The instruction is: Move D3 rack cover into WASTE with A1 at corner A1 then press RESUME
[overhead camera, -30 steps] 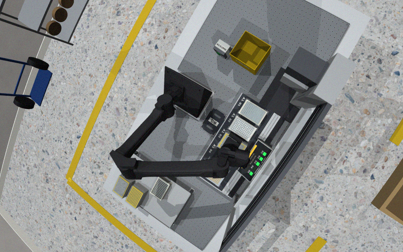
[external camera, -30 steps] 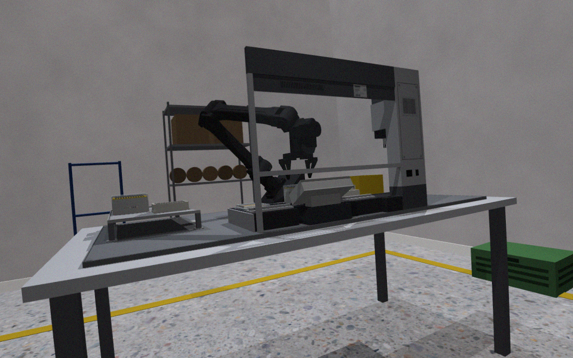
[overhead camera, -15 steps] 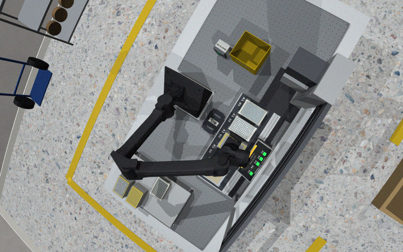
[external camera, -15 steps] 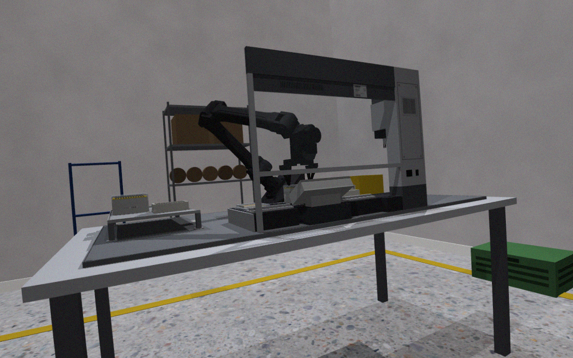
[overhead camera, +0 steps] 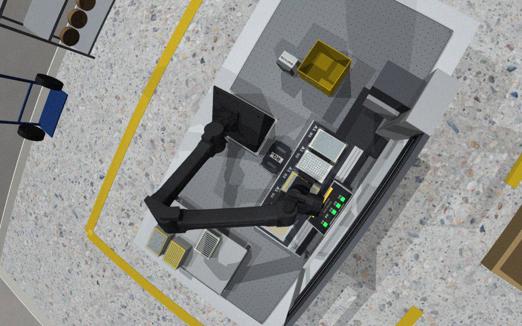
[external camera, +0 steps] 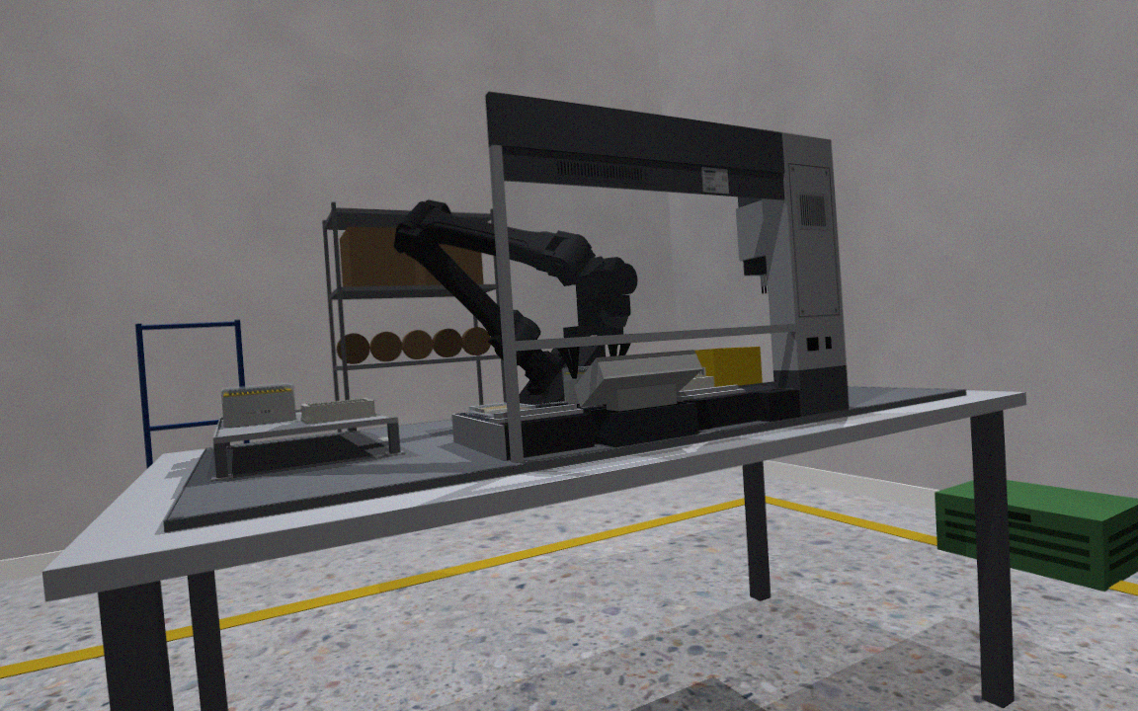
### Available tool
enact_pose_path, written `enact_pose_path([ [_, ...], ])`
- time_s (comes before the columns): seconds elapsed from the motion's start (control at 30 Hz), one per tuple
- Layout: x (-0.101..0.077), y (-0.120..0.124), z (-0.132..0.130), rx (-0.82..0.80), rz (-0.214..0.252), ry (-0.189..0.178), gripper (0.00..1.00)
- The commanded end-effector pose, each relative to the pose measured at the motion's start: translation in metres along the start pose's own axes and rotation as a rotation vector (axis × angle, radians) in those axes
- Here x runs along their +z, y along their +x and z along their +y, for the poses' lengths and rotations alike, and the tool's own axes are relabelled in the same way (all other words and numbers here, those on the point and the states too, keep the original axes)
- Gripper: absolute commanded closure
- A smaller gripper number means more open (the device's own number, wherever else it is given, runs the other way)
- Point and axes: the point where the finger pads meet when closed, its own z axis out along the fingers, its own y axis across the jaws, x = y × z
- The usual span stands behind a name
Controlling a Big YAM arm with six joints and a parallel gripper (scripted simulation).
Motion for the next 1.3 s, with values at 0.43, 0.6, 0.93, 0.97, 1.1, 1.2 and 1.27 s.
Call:
enact_pose_path([
  [0.43,-0.0083,-0.0124,-0.0024,0.018,-0.032,-0.005,1.0],
  [0.6,-0.0083,-0.0124,-0.0024,0.018,-0.032,-0.005,1.0],
  [0.93,-0.0083,-0.0124,-0.0024,0.018,-0.032,-0.005,1.0],
  [0.97,-0.0083,-0.0124,-0.0024,0.018,-0.032,-0.005,1.0],
  [1.1,-0.0083,-0.0124,-0.0024,0.018,-0.032,-0.005,1.0],
  [1.2,-0.0083,-0.0124,-0.0024,0.018,-0.032,-0.005,1.0],
  [1.27,-0.0083,-0.0124,-0.0024,0.018,-0.032,-0.005,1.0],
])
